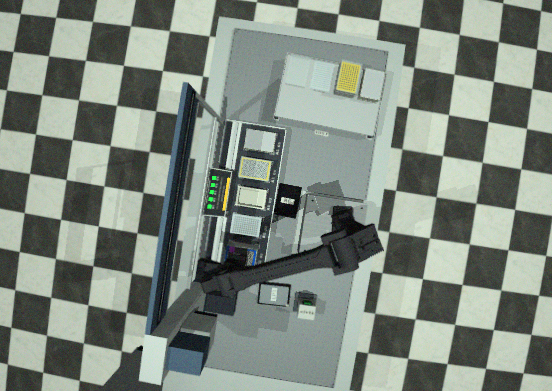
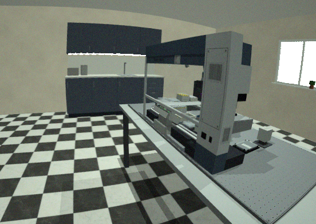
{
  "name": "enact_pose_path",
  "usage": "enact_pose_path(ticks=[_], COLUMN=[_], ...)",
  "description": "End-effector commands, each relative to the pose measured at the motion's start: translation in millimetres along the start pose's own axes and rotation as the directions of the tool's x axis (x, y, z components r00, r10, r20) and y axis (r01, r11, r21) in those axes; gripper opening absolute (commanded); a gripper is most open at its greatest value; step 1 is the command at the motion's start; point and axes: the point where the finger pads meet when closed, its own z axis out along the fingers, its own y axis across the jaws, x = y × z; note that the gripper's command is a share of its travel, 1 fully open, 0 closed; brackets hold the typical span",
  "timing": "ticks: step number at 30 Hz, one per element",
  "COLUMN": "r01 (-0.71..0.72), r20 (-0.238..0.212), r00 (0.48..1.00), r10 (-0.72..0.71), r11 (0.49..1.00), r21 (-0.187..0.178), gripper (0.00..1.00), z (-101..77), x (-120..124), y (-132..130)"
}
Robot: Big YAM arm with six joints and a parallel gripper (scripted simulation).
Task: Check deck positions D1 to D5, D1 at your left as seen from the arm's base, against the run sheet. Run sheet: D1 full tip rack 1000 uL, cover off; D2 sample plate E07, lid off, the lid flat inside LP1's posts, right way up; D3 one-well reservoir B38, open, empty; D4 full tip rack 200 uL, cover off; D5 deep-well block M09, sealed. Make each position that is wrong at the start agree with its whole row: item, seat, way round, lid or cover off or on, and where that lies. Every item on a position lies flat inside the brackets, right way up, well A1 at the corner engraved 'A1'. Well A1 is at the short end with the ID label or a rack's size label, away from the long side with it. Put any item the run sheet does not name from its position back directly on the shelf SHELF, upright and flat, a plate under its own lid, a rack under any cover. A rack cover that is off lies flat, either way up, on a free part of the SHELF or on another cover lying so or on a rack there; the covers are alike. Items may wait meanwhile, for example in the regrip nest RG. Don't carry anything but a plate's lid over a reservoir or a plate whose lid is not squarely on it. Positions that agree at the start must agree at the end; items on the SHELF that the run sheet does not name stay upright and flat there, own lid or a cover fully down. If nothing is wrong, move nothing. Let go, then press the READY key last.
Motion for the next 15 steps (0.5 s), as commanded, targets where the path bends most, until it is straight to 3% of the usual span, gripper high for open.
enact_pose_path(ticks=[1, 15], r01=[-0.022, -0.022], r20=[0.039, 0.039], r00=[0.999, 0.999], r10=[0.023, 0.023], r11=[1.000, 1.000], r21=[-0.021, -0.021], gripper=[1.00, 1.00], z=[-17.5, -17.5], x=[-13.5, -13.5], y=[4.4, 4.4])
